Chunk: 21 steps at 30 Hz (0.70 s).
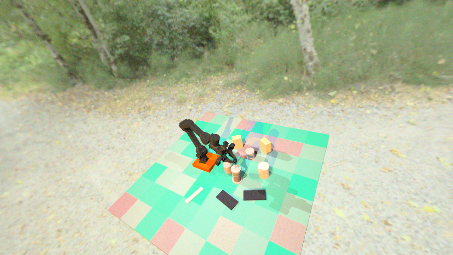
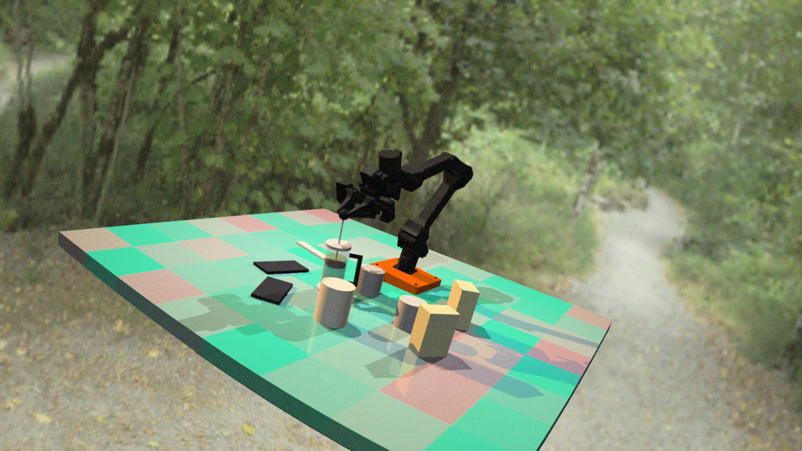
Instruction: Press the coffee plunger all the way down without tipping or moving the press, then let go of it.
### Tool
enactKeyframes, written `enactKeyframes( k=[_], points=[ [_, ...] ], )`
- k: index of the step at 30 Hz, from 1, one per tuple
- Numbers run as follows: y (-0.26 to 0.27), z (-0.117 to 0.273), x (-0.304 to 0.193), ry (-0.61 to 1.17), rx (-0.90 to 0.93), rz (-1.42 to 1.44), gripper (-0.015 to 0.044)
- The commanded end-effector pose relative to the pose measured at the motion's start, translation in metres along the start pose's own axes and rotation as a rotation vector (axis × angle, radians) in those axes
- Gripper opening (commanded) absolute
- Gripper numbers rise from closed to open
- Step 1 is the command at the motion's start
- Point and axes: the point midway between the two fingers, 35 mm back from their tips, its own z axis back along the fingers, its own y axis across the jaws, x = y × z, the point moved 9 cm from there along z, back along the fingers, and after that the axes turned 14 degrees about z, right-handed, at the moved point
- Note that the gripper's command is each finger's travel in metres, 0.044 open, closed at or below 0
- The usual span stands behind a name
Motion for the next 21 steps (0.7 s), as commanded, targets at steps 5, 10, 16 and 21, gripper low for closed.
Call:
enactKeyframes(
  k=[5, 10, 16, 21],
  points=[
    [0.008, -0.015, -0.033, 0.089, 0.019, -0.01, 0.0117],
    [0.01, -0.021, -0.038, 0.089, 0.019, -0.011, 0.0117],
    [0.01, -0.027, -0.038, 0.089, 0.019, -0.011, 0.0117],
    [0.01, -0.031, -0.036, 0.088, 0.019, -0.011, 0.0117]
  ],
)
